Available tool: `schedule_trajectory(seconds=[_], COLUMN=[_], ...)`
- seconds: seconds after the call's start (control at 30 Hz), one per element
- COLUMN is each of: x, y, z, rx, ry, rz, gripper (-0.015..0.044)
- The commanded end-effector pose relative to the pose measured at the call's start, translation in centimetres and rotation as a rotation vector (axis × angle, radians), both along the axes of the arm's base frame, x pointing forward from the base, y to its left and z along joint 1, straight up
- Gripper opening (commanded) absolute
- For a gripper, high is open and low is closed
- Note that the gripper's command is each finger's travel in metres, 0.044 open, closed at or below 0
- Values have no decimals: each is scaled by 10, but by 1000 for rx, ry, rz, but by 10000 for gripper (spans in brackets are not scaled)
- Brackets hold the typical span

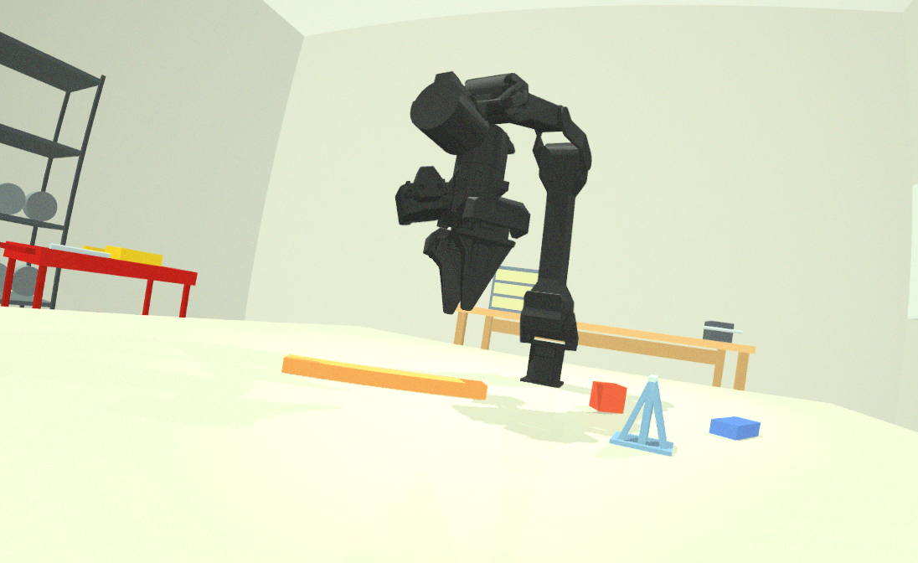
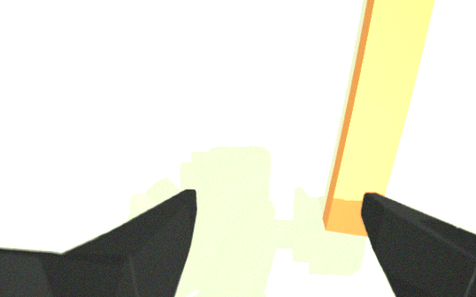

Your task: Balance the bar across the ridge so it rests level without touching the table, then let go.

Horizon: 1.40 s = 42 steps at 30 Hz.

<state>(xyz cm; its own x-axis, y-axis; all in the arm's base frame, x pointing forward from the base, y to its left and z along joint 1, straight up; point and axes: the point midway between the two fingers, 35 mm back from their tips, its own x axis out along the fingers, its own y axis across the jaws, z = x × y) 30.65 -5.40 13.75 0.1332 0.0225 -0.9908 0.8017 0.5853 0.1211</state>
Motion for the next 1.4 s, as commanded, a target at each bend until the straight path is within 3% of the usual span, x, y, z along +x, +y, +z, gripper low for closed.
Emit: schedule_trajectory(seconds=[0.0, 0.3, 0.7, 1.37], x=[-8, -29, -29, -28], y=[-17, -54, -55, -56], z=[-6, -19, -64, -89], rx=[-13, -24, -24, -24], ry=[35, 109, 111, 111], rz=[-26, -95, -97, -97], gripper=[315, 315, 315, 315])
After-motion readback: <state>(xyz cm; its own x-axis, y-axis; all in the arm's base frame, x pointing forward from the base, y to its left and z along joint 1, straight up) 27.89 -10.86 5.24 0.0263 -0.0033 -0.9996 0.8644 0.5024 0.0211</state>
